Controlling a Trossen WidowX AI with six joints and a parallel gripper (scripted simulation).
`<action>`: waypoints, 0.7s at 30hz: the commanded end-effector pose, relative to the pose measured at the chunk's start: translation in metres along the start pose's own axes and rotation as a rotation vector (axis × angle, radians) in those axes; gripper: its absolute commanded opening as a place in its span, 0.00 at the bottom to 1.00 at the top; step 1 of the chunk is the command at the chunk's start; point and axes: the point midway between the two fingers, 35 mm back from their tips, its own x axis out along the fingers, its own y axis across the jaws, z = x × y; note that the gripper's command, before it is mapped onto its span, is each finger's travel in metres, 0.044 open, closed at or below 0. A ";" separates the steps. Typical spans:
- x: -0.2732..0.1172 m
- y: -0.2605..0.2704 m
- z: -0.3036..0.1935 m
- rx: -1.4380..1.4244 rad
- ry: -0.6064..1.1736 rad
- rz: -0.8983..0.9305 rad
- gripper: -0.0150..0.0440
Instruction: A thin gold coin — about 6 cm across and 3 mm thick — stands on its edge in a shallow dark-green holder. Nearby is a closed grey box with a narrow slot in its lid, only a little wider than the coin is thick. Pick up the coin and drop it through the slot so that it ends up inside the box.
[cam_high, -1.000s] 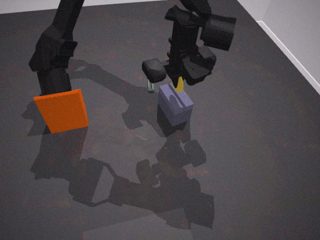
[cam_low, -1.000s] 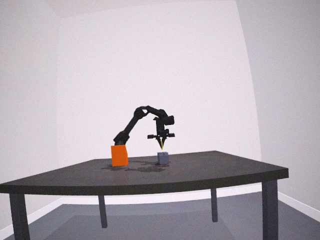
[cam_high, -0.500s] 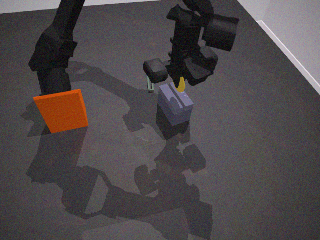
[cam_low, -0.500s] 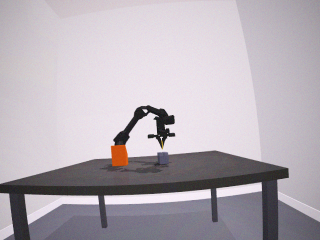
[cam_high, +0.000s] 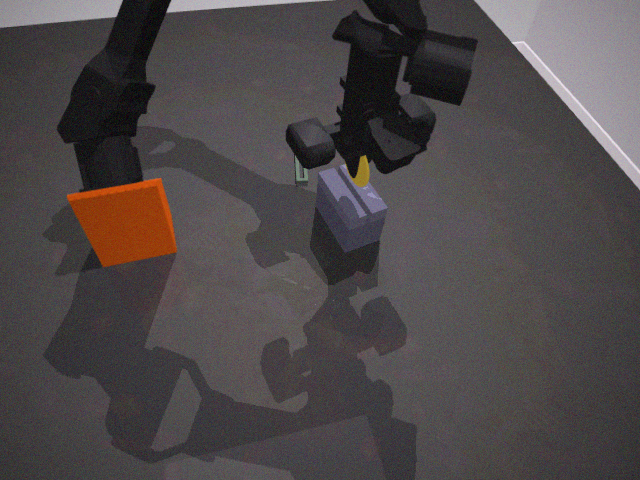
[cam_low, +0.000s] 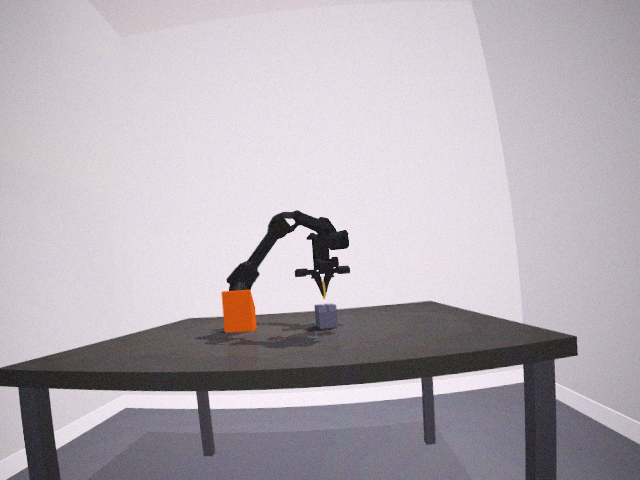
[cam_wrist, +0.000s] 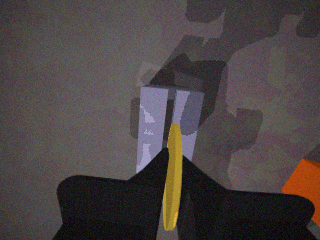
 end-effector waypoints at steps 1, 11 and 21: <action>0.000 0.002 -0.001 -0.005 -0.004 0.001 0.25; 0.000 0.000 0.000 -0.001 0.000 0.000 0.25; 0.006 0.002 0.000 0.003 0.000 0.000 0.25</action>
